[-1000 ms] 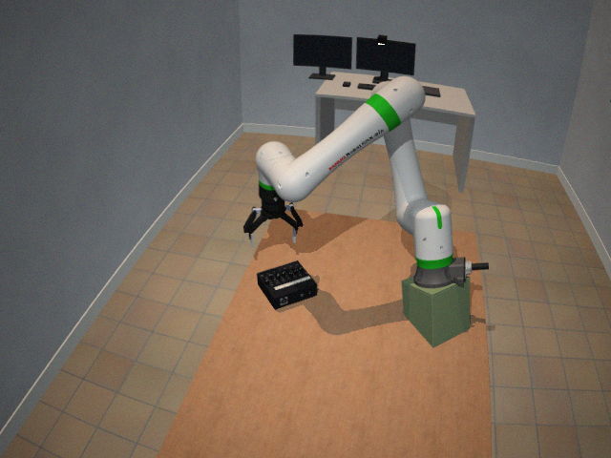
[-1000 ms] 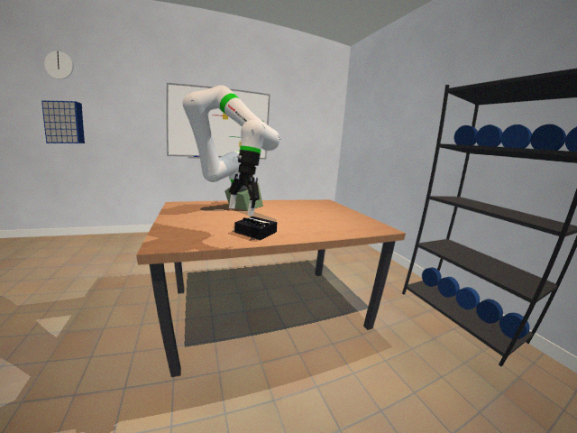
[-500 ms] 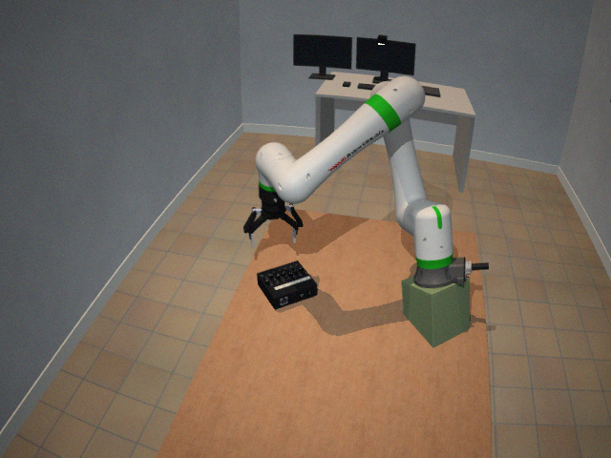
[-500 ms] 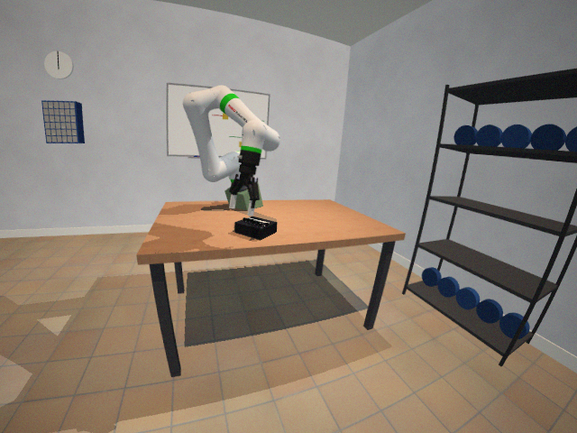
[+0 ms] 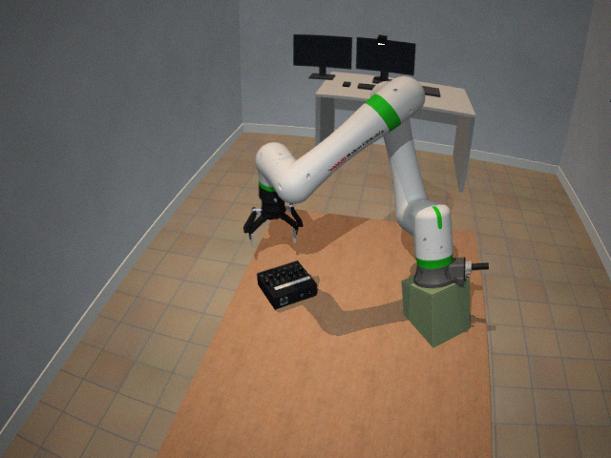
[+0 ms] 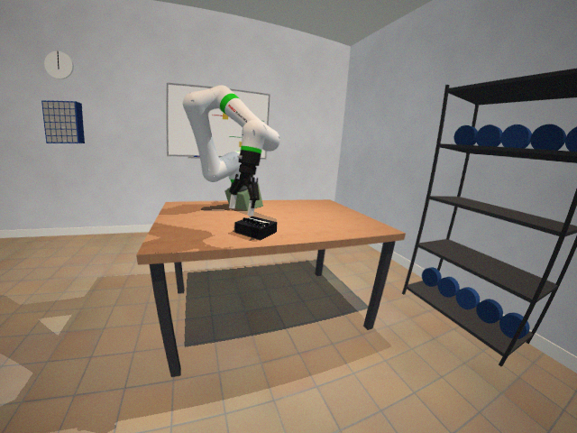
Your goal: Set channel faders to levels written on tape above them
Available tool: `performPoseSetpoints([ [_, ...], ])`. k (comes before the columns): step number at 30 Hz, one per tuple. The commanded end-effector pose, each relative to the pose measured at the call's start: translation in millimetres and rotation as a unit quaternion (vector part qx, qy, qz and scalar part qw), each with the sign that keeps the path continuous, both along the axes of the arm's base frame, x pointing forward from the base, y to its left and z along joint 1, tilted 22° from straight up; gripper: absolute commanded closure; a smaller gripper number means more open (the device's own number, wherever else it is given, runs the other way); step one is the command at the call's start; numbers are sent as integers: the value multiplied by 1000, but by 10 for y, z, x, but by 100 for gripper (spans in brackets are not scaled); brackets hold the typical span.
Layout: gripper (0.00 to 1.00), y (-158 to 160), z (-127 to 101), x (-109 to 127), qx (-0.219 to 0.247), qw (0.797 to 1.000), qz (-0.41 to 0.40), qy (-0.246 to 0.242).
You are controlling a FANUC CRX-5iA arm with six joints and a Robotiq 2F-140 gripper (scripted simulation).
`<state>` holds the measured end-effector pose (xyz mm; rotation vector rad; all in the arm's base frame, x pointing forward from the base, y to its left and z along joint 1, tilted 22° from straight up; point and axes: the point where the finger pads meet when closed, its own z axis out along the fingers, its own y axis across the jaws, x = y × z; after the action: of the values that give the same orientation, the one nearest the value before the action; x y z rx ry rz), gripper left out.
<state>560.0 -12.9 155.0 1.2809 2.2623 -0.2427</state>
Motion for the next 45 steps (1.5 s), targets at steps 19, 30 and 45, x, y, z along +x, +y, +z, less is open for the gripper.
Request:
performPoseSetpoints([
  [19,0,169,20,-140,-71,971,206,100],
  [30,0,537,48,-482,-145,889,397,176],
  [45,0,874,62,-842,-231,706,620,254],
])
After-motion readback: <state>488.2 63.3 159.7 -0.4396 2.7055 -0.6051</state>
